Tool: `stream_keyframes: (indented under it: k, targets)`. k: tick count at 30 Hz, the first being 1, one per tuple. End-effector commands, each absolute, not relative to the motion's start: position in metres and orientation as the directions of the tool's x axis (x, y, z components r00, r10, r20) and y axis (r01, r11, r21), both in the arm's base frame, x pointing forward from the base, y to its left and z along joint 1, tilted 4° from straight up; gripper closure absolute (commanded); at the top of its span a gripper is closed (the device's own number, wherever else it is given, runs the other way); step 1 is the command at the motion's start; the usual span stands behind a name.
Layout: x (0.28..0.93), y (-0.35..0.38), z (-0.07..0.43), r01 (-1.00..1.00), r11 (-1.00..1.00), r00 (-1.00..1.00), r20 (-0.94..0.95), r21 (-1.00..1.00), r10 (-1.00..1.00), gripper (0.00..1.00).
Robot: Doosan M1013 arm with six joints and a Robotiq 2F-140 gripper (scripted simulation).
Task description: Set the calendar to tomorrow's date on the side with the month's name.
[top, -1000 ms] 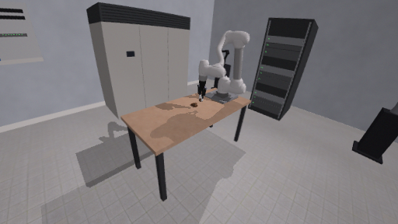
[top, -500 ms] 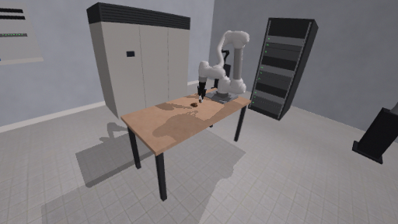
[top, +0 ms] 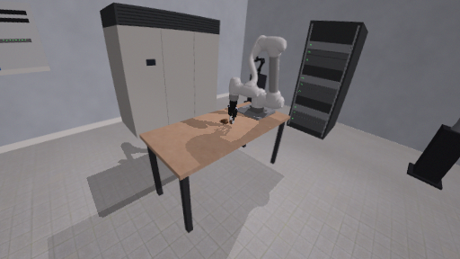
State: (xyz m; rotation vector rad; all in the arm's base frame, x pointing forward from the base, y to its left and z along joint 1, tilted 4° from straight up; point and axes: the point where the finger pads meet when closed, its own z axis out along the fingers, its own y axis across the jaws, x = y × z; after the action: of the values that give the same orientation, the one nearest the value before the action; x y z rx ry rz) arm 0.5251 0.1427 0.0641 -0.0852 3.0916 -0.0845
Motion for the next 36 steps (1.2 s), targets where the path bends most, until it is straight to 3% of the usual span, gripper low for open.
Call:
stream_keyframes:
  k: [1, 36]
  targets:
    - [0.526, 0.142, 0.05, -0.054, 0.997, -0.997, -0.047, -0.056, -0.056, 0.83]
    - [0.527, 0.141, 0.038, -0.054, 0.997, -0.997, -0.047, -0.056, -0.056, 0.83]
